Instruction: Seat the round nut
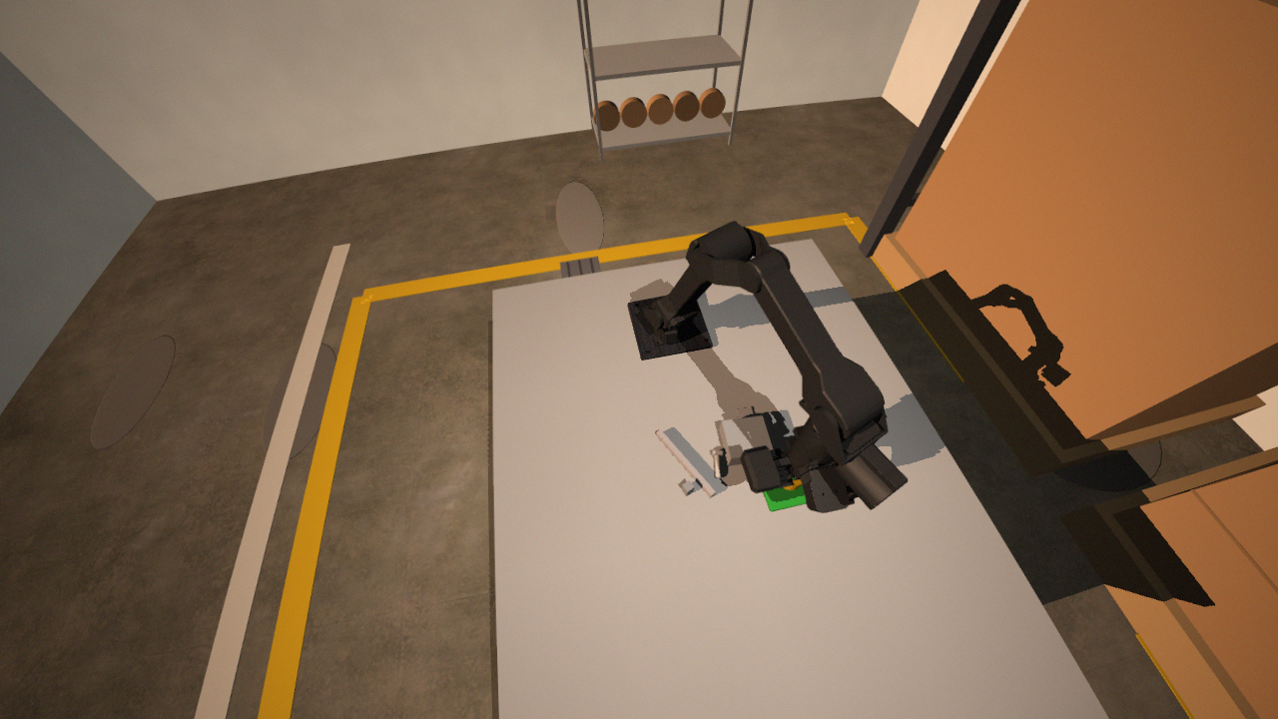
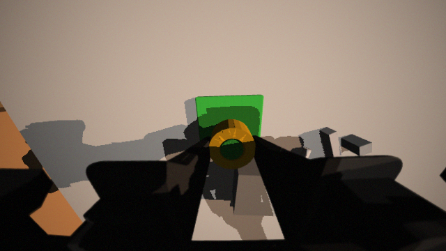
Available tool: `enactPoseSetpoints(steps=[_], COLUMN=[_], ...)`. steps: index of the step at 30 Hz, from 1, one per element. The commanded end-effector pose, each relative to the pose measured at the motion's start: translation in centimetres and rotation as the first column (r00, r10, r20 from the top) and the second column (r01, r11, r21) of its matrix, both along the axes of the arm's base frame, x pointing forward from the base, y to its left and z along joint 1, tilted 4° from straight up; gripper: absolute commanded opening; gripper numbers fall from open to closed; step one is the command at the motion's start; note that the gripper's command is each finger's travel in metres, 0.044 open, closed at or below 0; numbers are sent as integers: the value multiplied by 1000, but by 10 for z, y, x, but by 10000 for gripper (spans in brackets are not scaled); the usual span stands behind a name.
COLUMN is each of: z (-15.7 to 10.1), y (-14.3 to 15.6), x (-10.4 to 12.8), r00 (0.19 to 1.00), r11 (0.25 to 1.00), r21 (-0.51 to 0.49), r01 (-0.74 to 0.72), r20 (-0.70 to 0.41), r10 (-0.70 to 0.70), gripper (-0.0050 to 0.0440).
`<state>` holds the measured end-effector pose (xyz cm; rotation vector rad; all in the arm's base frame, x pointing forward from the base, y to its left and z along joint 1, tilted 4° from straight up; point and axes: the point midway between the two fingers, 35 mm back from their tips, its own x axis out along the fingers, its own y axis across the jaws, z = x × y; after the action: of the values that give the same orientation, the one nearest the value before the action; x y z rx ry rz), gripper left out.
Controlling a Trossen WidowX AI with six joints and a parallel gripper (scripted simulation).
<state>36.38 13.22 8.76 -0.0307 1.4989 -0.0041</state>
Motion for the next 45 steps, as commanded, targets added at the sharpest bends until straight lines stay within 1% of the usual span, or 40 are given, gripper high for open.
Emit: enactPoseSetpoints(steps=[1, 45], z=[7, -4], y=[1, 0], x=[3, 4], r00=[1000, 1000], r11=[1000, 1000], r21=[9, 9], r01=[-4, -4], r20=[25, 25], r10=[4, 4], gripper=[-50, -50])
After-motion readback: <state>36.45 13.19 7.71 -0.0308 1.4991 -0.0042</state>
